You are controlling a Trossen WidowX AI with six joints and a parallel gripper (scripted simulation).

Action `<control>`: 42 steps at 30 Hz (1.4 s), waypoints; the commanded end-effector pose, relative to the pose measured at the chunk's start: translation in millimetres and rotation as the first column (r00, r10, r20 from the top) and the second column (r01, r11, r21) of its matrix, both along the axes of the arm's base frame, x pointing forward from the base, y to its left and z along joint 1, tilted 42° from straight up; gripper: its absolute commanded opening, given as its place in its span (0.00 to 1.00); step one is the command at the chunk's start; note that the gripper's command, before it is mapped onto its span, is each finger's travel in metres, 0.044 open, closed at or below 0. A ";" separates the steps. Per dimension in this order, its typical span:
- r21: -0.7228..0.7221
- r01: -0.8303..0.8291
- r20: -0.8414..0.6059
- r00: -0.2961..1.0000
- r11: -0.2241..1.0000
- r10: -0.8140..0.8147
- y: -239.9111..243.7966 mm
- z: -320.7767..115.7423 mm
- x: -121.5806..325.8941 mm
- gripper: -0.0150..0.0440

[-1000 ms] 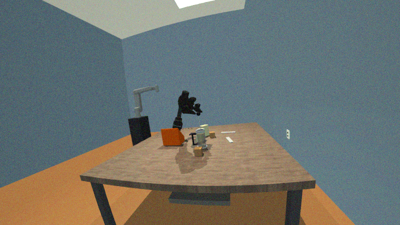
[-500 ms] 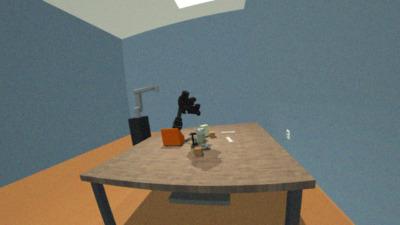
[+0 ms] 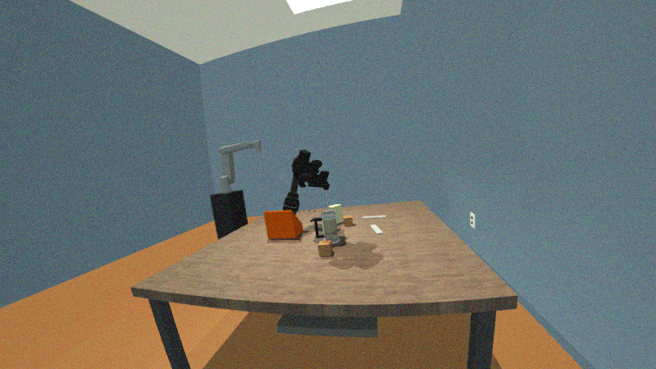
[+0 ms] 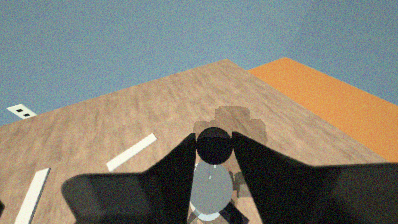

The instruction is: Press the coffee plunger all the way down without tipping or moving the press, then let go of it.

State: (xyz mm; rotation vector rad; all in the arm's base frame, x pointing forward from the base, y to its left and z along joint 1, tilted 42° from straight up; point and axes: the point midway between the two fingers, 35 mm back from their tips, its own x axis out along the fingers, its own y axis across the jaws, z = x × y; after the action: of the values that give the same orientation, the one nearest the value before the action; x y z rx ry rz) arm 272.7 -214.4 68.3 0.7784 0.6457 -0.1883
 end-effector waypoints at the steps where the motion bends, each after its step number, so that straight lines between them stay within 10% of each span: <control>1: 0.016 -0.007 -0.019 1.000 1.000 0.008 9.3 -14.0 0.1 0.47; 42: 0.017 -0.006 -0.019 1.000 1.000 0.007 50.1 -67.7 6.8 0.47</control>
State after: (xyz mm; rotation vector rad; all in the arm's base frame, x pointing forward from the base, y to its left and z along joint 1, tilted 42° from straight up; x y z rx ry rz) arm 286.5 -188.4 27.0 0.7370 0.5947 -0.2033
